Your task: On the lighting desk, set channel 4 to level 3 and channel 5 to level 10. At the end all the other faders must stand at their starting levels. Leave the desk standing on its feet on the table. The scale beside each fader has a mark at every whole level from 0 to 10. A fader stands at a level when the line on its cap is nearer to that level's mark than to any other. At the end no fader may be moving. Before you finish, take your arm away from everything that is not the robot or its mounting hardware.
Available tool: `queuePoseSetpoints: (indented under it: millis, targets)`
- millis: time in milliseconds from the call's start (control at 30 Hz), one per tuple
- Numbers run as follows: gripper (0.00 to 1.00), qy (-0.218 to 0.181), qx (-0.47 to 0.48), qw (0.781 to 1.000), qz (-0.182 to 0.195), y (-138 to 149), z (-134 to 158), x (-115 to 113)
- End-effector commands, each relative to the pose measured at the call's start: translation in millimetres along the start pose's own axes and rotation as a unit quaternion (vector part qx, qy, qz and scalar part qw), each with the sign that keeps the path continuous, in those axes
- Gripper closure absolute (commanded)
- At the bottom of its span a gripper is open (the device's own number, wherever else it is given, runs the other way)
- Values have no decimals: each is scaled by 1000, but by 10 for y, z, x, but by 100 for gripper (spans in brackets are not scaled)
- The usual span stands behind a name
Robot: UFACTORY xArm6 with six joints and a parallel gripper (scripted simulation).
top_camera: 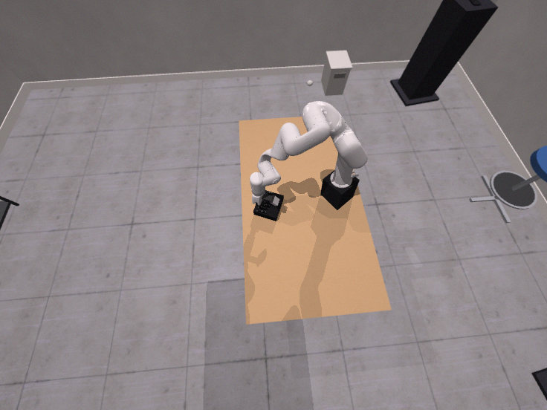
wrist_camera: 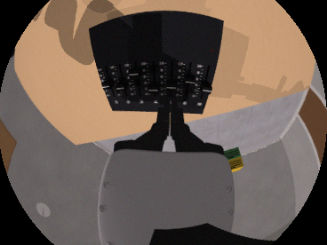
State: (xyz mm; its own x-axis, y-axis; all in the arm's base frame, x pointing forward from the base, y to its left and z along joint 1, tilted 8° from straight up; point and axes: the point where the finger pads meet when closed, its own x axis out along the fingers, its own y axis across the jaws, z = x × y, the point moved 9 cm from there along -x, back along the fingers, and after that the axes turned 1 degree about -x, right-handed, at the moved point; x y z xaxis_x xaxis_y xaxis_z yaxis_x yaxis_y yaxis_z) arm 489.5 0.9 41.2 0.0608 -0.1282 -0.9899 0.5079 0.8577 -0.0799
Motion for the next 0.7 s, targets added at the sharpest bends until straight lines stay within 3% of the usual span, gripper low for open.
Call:
queuePoseSetpoints:
  millis: [0, 667]
  targets:
    - [100, -2, 0, 1000, 1, 7, 12, -14]
    - [100, -2, 0, 1000, 1, 7, 12, 39]
